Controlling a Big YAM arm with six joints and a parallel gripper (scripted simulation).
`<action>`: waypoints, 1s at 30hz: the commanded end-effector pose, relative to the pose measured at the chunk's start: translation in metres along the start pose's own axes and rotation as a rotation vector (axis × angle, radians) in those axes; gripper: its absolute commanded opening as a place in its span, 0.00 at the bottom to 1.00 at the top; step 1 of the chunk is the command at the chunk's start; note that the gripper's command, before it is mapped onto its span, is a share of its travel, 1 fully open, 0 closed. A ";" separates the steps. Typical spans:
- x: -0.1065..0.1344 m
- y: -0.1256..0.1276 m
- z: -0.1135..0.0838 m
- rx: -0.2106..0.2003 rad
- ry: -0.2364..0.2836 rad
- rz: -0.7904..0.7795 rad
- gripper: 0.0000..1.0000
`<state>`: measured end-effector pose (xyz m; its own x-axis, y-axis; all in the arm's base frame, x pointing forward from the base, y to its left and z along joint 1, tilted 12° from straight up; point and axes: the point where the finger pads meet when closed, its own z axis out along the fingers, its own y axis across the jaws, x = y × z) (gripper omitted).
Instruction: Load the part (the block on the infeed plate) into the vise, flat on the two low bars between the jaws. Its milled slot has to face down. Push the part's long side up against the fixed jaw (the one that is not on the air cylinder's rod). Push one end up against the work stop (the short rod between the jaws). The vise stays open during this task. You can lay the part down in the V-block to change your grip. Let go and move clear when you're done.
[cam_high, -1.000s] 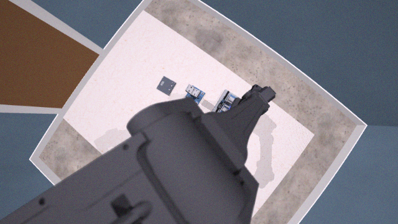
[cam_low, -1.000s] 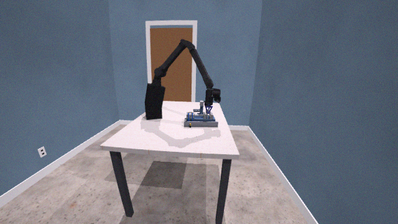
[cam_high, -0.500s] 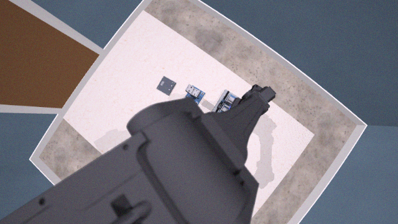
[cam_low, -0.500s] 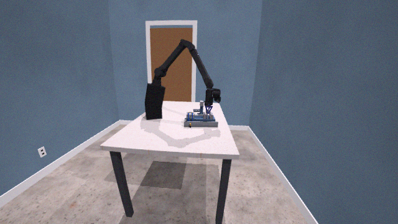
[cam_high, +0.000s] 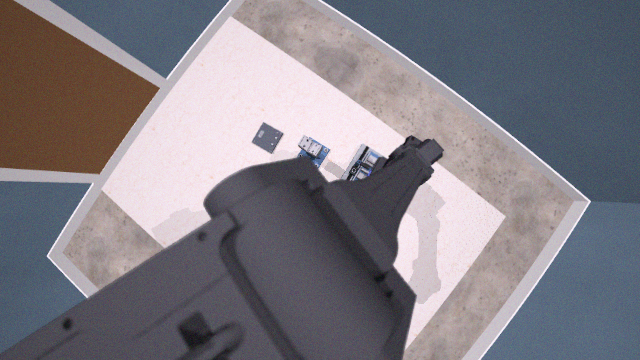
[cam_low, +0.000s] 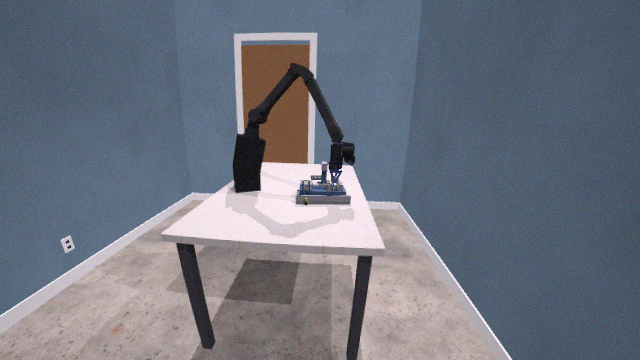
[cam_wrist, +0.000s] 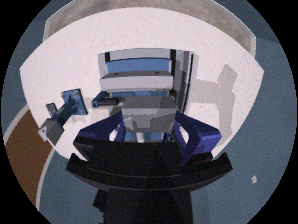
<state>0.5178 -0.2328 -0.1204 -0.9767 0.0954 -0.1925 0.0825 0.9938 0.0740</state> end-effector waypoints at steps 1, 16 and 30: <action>-0.023 -0.001 -0.005 0.014 -0.036 -0.001 0.00; -0.022 -0.001 -0.004 0.013 -0.032 0.000 0.00; -0.020 0.000 -0.002 0.009 -0.020 0.002 0.00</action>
<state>0.5178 -0.2328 -0.1204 -0.9767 0.0954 -0.1925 0.0825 0.9938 0.0739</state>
